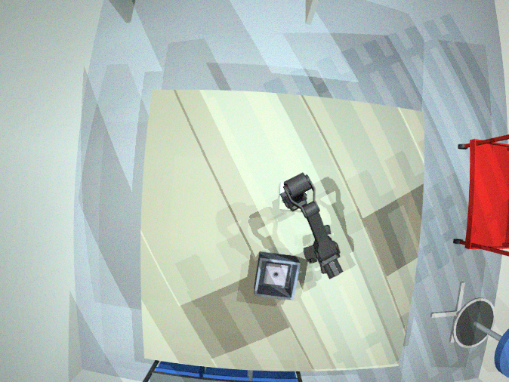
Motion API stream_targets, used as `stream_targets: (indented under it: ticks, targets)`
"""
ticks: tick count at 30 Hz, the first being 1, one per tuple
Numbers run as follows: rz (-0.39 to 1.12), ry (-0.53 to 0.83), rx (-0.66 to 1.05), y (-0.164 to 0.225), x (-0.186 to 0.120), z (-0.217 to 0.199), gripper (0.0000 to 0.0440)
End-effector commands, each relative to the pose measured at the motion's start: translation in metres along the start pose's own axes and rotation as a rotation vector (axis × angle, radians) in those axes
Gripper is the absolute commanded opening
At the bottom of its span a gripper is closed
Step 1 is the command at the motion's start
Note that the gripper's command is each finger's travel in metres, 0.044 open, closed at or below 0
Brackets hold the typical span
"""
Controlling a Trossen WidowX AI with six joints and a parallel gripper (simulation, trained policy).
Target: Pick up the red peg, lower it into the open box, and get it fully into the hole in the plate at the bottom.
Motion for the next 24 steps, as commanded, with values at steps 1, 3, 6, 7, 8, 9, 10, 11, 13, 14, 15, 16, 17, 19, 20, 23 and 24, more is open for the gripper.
stream_targets:
  ticks: [1,3,6,7,8,9,10,11,13,14,15,16,17,19,20,23,24]
  targets:
    - [0.007,-0.046,-0.007,0.001,-0.014,0.010,0.0000]
    - [0.005,-0.072,-0.013,0.001,-0.024,0.014,0.0000]
    - [-0.006,-0.110,-0.025,-0.001,-0.038,0.021,0.0000]
    - [-0.012,-0.123,-0.028,-0.002,-0.043,0.022,0.0000]
    - [-0.017,-0.135,-0.032,-0.004,-0.048,0.024,0.0000]
    - [-0.022,-0.146,-0.034,-0.005,-0.054,0.025,0.0000]
    - [-0.028,-0.158,-0.036,-0.006,-0.059,0.027,0.0000]
    - [-0.035,-0.169,-0.038,-0.008,-0.065,0.028,0.0000]
    - [-0.050,-0.190,-0.040,-0.012,-0.075,0.031,0.0000]
    - [-0.059,-0.200,-0.040,-0.015,-0.081,0.032,0.0000]
    - [-0.069,-0.209,-0.041,-0.017,-0.086,0.033,0.0000]
    - [-0.079,-0.217,-0.041,-0.020,-0.091,0.034,0.0000]
    - [-0.089,-0.224,-0.040,-0.023,-0.095,0.035,0.0000]
    - [-0.110,-0.235,-0.038,-0.029,-0.104,0.036,0.0000]
    - [-0.120,-0.239,-0.036,-0.032,-0.109,0.037,0.0000]
    - [-0.153,-0.247,-0.027,-0.043,-0.119,0.038,0.0000]
    - [-0.164,-0.248,-0.023,-0.047,-0.121,0.038,0.0000]
Point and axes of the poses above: the point midway between the two fingers, 35 mm back from their tips, its own x axis out along the fingers, its own z axis across the jaws, y = z × x, the point moved 4 cm from there along -x, back along the fingers, and after that the axes turned 10 degrees about -x, right-handed, at the moved point
